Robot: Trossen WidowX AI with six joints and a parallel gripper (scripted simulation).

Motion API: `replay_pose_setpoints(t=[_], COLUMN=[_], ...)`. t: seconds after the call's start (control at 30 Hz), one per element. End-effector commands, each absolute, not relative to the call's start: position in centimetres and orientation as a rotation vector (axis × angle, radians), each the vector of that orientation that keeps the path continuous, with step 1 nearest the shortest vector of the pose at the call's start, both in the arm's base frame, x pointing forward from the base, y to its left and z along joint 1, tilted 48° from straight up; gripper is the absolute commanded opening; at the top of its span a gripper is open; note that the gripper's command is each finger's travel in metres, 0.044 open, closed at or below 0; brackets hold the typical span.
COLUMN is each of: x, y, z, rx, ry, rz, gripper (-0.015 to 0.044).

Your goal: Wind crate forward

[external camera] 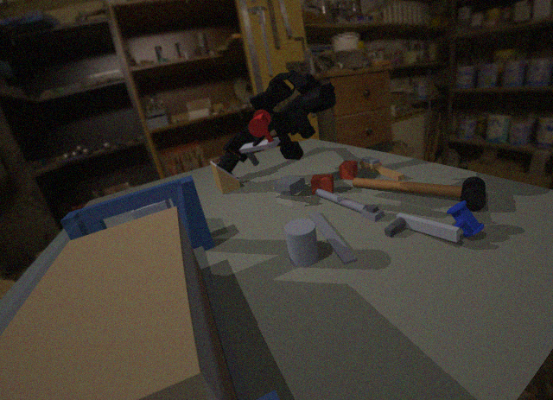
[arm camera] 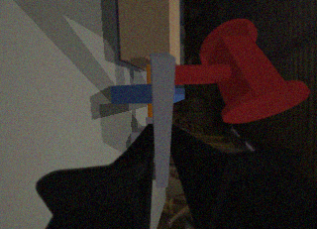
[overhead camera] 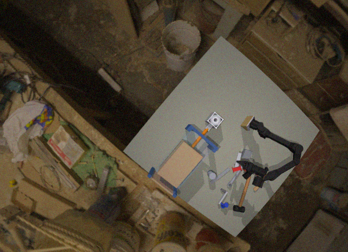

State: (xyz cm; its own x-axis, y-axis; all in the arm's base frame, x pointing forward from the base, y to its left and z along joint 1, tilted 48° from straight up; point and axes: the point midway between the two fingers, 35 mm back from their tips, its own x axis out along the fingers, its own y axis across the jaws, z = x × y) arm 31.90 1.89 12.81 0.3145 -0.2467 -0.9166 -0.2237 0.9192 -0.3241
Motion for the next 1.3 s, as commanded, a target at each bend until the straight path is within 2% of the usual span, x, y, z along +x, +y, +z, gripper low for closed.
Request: replay_pose_setpoints(t=[0.0, 0.67, 0.97, 1.27], x=[31.8, 31.8, 31.8, 33.5], y=[1.5, 1.5, 1.5, -1.0], z=[13.0, 12.9, 12.9, 8.1], rx=[-0.475, -0.68, -0.68, -0.651], ry=[1.237, 1.122, 1.122, 1.155], rz=[-0.088, -0.352, -0.352, -0.322], gripper=[0.0, 0.0, 0.0, 0.0])
